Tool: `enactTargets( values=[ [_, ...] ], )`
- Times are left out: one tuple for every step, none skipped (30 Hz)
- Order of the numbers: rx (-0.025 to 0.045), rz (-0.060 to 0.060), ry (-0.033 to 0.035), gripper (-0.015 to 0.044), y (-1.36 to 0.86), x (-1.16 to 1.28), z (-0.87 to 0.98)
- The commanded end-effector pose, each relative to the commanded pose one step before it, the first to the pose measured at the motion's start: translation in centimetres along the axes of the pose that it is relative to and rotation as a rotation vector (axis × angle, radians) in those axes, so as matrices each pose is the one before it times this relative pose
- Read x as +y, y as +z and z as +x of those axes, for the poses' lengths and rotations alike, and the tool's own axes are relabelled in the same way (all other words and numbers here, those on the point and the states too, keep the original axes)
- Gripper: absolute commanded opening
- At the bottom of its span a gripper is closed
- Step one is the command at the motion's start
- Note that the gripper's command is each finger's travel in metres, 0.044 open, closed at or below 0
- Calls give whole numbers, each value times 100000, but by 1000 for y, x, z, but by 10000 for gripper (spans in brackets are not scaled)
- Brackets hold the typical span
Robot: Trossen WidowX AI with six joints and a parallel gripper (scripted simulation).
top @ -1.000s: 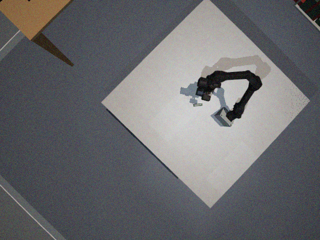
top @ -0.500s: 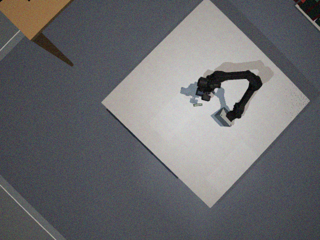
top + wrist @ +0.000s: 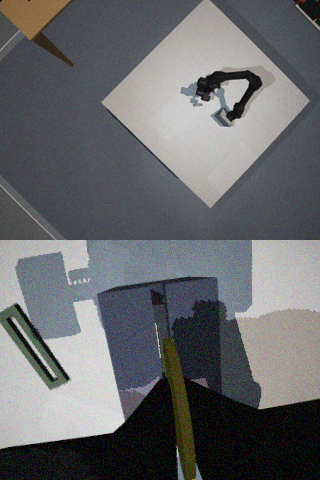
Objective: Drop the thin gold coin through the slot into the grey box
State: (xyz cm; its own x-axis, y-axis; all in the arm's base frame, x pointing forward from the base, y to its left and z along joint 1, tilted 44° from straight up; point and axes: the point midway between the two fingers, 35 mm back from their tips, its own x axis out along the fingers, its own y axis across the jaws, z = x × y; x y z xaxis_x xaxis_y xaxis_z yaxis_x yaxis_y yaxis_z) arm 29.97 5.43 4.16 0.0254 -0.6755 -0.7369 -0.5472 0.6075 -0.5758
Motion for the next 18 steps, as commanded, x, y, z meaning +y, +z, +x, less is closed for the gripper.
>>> enactTargets(
  values=[
    [421, -508, -478, 0, -103, -27, 350],
    [1, 6, -2, 0, -4, -4, 46],
    [1, 2, -2, 0, -4, -2, 46],
    [1, -2, -2, 0, -5, -1, 46],
    [1, -5, -2, 0, -5, 0, 46],
    [1, -7, -2, 0, -5, 1, 47],
    [1, -8, -2, 0, -5, 2, 47],
    [1, -8, -2, 0, -4, 2, 47],
    [1, -6, -2, 0, -4, 2, 47],
    [1, -5, -2, 0, -3, 1, 47],
    [1, -3, -2, 0, -2, 1, 47],
    [1, -1, -2, 0, -1, 0, 47],
    [0, 1, -2, 0, -1, -1, 43],
    [-438, 560, 470, 26, 138, 6, -300],
    [0, 0, 0, 53, 0, 0, 0],
    [0, 0, 0, 79, 0, 0, 0],
    [0, 0, 0, 105, 0, 0, 0],
    [0, 0, 0, 131, 0, 0, 0]
  ],
)
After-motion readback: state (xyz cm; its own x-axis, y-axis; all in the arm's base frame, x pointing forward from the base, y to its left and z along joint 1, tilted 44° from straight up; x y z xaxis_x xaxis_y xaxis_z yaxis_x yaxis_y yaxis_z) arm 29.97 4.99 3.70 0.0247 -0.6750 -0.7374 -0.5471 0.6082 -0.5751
